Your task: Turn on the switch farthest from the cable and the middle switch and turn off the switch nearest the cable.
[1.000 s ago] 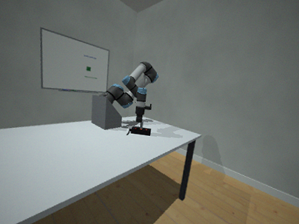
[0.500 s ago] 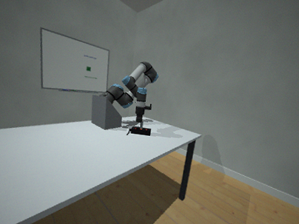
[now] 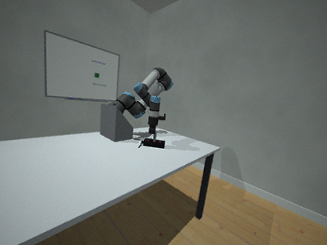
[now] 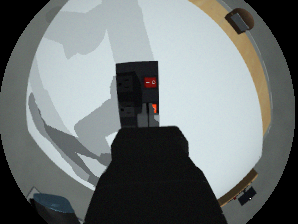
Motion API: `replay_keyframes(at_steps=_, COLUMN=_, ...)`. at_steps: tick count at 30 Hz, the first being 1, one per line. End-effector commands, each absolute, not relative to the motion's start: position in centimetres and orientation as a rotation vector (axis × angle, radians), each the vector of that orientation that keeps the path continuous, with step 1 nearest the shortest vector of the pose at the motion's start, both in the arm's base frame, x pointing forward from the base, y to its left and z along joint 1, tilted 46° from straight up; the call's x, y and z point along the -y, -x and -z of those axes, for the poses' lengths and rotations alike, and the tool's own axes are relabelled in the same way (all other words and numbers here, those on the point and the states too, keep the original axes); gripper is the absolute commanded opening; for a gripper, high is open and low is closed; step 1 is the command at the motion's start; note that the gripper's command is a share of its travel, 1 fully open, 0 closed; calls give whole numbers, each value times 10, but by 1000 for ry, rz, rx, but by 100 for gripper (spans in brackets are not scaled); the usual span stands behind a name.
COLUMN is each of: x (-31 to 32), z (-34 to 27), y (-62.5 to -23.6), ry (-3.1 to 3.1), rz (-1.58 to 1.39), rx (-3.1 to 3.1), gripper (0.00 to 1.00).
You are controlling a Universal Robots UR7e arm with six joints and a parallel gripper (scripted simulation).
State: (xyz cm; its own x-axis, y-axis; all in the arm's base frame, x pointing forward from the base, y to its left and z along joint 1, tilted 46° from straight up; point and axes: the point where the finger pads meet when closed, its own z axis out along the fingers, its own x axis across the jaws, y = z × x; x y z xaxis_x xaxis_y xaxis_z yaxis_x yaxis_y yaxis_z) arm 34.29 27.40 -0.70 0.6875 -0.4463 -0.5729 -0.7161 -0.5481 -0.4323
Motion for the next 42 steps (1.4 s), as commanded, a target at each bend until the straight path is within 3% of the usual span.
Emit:
replay_keyframes(at_steps=1, x=-275, z=8, y=-342, ry=2235, rz=-531, rx=-886, gripper=0)
replay_keyframes(at_steps=42, x=-261, z=-6, y=-345, ry=2235, rz=-531, rx=-886, gripper=0)
